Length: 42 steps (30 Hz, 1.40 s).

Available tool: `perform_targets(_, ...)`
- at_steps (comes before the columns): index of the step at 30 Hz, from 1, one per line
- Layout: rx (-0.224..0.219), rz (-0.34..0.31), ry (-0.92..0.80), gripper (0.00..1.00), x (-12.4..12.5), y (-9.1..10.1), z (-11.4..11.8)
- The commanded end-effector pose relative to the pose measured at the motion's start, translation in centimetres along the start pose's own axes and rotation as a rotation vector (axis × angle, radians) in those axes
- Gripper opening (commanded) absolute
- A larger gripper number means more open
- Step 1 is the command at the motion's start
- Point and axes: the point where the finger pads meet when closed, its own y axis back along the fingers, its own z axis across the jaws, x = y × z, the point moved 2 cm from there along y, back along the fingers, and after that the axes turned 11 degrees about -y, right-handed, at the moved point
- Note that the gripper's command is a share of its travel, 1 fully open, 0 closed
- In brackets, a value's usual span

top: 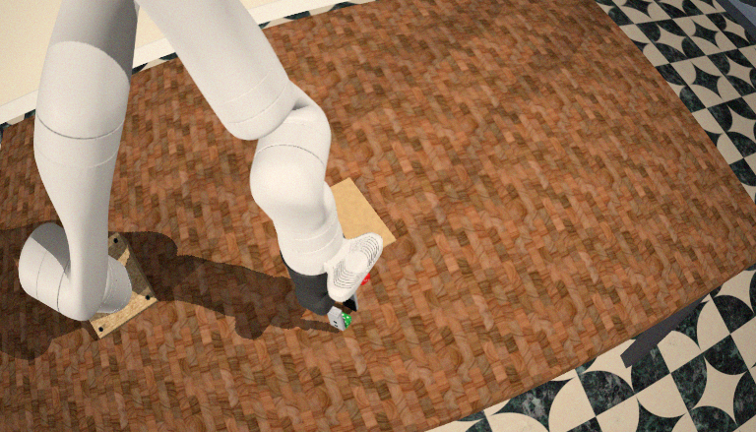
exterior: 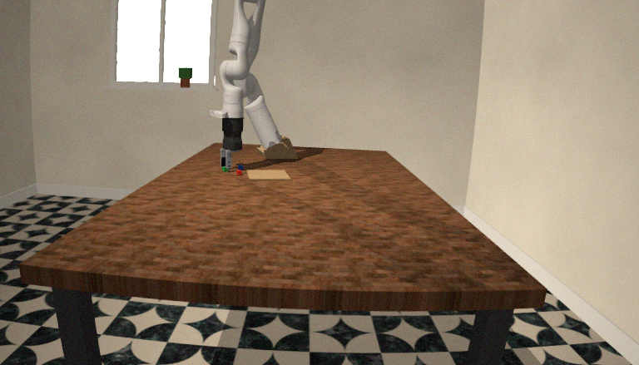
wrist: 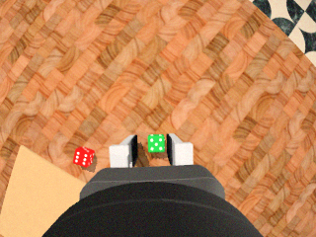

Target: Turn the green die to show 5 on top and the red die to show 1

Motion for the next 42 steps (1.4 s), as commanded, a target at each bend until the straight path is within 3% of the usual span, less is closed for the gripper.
perform_targets(1, -0.007, -0.001, -0.008, 0.64, 0.19, -0.52, 0.35)
perform_targets(42, -0.007, -0.001, -0.008, 0.64, 0.19, -1.21, 0.35)
